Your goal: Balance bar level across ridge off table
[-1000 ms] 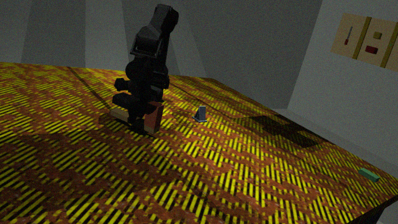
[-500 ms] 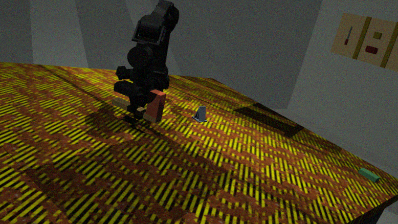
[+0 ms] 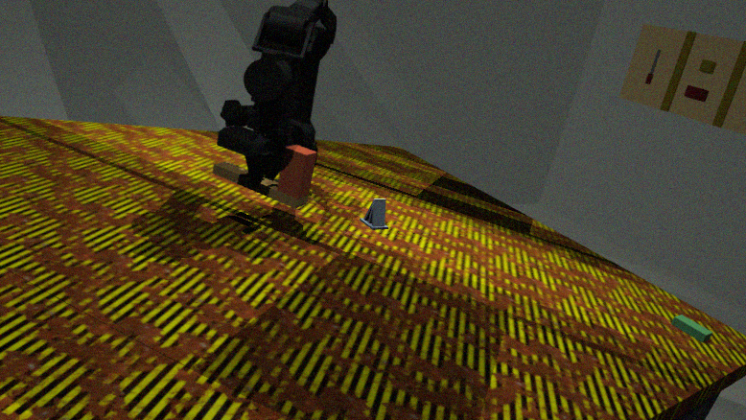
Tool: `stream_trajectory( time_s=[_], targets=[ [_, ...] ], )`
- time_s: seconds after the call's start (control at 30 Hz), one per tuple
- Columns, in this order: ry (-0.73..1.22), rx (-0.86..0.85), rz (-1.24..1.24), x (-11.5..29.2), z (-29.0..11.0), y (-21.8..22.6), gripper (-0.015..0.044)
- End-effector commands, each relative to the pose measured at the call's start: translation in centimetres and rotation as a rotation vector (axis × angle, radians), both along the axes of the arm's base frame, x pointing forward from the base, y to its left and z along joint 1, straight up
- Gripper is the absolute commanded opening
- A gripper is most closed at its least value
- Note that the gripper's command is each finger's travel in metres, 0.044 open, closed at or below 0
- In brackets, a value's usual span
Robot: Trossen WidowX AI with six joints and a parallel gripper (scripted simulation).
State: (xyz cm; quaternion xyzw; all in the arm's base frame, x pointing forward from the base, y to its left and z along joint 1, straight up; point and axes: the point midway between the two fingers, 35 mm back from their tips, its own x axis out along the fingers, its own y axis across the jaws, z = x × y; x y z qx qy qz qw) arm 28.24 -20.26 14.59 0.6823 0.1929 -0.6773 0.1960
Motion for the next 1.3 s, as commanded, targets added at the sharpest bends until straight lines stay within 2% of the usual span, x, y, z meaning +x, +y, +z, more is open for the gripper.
stream_trajectory(
  time_s=[0.0,0.5,1.27],
  targets=[
    [-0.015,-0.014,-0.003,0.0,1.1,0.0,0.0000],
    [-0.013,-0.016,0.388,0.9,1.4,5.2,0.0000],
    [-0.010,-0.021,1.156,0.4,1.7,14.3,0.0000]
  ],
)
